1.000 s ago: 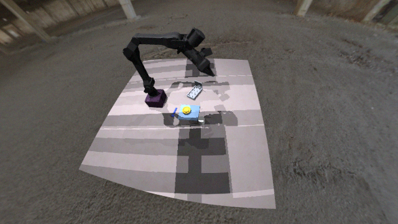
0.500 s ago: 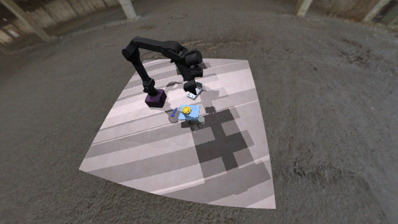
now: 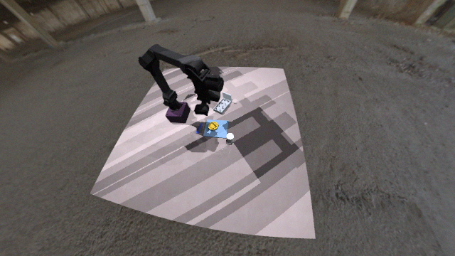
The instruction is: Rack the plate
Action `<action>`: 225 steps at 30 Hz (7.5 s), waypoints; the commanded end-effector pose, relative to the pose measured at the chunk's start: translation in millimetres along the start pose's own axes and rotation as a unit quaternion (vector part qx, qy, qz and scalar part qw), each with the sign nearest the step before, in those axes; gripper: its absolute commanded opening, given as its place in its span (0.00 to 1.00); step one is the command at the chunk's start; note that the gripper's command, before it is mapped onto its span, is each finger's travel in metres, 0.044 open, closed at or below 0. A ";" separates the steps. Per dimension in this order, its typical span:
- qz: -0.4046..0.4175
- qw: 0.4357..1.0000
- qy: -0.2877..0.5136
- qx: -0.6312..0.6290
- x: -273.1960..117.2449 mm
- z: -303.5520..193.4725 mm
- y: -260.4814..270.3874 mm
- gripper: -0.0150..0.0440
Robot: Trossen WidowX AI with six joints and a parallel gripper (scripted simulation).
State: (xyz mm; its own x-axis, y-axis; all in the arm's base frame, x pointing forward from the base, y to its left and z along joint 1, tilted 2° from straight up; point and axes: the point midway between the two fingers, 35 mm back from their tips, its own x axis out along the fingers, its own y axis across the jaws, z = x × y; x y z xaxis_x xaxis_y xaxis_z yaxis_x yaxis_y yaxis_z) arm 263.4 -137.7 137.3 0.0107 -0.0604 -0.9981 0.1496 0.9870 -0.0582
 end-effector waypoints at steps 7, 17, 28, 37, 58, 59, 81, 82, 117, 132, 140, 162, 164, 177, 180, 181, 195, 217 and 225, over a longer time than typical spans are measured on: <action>0.006 1.000 0.006 0.005 104.4 -6.2 0.6 0.93; 0.006 1.000 0.006 0.005 117.0 -4.1 1.0 0.93; 0.005 1.000 0.007 0.005 135.1 -3.0 0.8 0.93; 0.006 1.000 0.007 0.005 149.7 -2.6 0.9 0.93; 0.006 1.000 0.006 0.005 174.2 -2.8 1.8 0.86; 0.006 1.000 0.006 0.005 174.2 -2.8 1.8 0.86; 0.006 1.000 0.006 0.005 144.3 6.0 -1.4 0.38; 0.006 1.000 0.006 0.005 138.6 7.2 -1.8 0.34; 0.007 0.998 0.005 0.065 0.6 16.5 22.3 0.25; 0.010 0.970 0.008 0.245 0.9 0.2 103.1 0.25; 0.073 0.976 -0.002 0.207 26.5 17.7 111.3 0.25; 0.290 0.948 -0.131 0.026 102.7 63.9 128.4 0.25; 0.304 0.941 -0.149 0.008 107.6 65.6 128.9 0.25; 0.372 0.881 -0.271 -0.109 132.1 65.4 128.9 0.25; 0.381 0.864 -0.301 -0.132 135.6 63.0 128.2 0.25; 0.384 0.858 -0.311 -0.139 136.6 62.0 128.0 0.25; 0.400 0.750 -0.463 -0.251 135.6 39.0 126.0 0.25; 0.369 0.611 -0.607 -0.349 120.7 -1.0 125.4 0.25; 0.369 0.612 -0.606 -0.350 127.2 2.3 126.0 0.25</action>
State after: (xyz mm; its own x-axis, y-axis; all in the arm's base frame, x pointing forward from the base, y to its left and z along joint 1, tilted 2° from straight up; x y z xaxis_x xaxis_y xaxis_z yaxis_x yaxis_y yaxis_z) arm 285.1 -22.2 7.0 0.6113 0.7905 -0.0369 -0.7914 0.6107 -0.0274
